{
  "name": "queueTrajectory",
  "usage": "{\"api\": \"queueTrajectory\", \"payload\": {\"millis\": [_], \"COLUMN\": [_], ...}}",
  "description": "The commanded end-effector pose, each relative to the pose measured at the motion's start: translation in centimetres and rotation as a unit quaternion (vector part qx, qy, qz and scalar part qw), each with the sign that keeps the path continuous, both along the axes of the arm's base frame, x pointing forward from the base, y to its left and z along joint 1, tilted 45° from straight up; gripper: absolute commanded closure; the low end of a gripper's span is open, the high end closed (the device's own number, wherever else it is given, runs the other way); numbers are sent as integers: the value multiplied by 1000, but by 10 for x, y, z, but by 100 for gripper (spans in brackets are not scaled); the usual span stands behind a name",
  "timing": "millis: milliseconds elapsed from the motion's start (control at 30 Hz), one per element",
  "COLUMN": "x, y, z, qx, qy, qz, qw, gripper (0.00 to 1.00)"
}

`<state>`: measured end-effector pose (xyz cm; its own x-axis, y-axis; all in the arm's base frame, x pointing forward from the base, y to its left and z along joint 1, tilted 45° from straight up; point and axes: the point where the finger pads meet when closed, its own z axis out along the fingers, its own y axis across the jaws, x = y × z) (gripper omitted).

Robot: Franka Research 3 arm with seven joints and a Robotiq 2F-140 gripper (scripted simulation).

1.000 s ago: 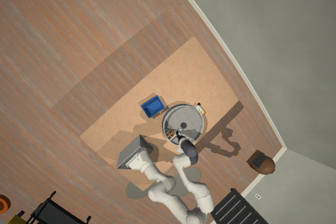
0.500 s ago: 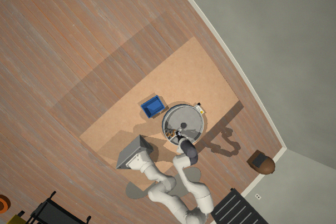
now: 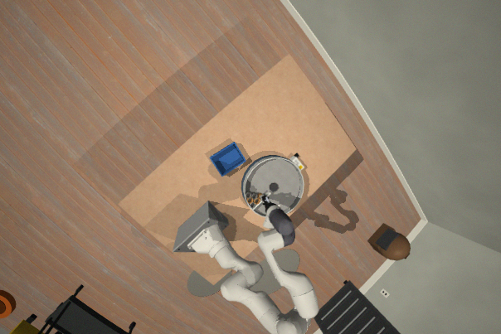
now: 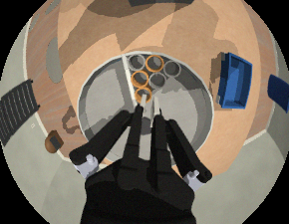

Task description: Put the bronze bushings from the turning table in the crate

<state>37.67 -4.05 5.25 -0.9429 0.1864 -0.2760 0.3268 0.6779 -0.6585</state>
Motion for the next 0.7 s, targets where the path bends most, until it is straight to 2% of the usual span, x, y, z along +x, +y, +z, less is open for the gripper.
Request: {"api": "queueTrajectory", "payload": {"millis": [0, 467, 667], "x": [-2, -2, 0], "y": [0, 0, -16], "z": [-1, -2, -17], "qx": [1, 1, 1], "qy": [-2, -2, -2], "qz": [-2, -2, -2], "qw": [1000, 1000, 1000], "gripper": [90, 90, 90]}}
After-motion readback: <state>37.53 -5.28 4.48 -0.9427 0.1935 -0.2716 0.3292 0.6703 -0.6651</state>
